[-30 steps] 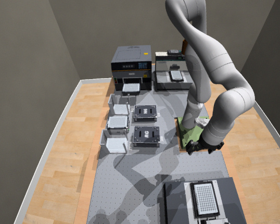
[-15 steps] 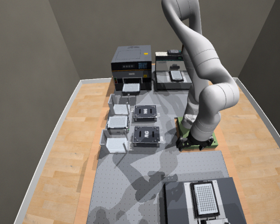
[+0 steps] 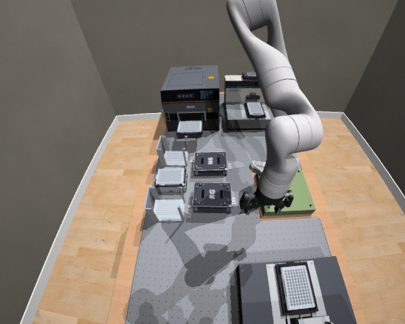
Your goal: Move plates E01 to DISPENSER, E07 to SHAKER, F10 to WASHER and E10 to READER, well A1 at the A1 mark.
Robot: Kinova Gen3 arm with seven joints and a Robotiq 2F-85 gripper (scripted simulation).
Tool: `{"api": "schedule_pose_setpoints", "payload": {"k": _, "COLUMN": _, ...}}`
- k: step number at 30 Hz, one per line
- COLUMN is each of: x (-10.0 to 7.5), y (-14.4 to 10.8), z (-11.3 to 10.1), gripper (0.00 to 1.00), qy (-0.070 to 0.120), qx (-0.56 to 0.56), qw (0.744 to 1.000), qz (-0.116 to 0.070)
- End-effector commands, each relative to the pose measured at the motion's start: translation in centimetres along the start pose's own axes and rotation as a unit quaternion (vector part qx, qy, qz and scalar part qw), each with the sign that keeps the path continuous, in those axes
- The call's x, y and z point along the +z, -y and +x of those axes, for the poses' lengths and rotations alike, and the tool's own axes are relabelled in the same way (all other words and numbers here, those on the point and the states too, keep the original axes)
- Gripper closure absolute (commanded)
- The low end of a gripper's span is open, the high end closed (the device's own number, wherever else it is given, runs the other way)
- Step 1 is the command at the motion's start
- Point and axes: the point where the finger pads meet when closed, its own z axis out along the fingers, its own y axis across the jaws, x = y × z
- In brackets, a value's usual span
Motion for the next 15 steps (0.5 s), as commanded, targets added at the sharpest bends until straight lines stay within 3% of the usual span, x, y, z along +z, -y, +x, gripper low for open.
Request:
{"api": "schedule_pose_setpoints", "payload": {"k": 1, "x": 0.0, "y": 0.9, "z": 0.3, "gripper": 0.00, "qy": 0.001, "qx": 0.000, "qw": 1.000, "qz": 0.000}}
{"api": "schedule_pose_setpoints", "payload": {"k": 15, "x": 0.0, "y": 4.4, "z": 2.2, "gripper": 0.00, "qy": 0.001, "qx": 0.000, "qw": 1.000, "qz": 0.000}}
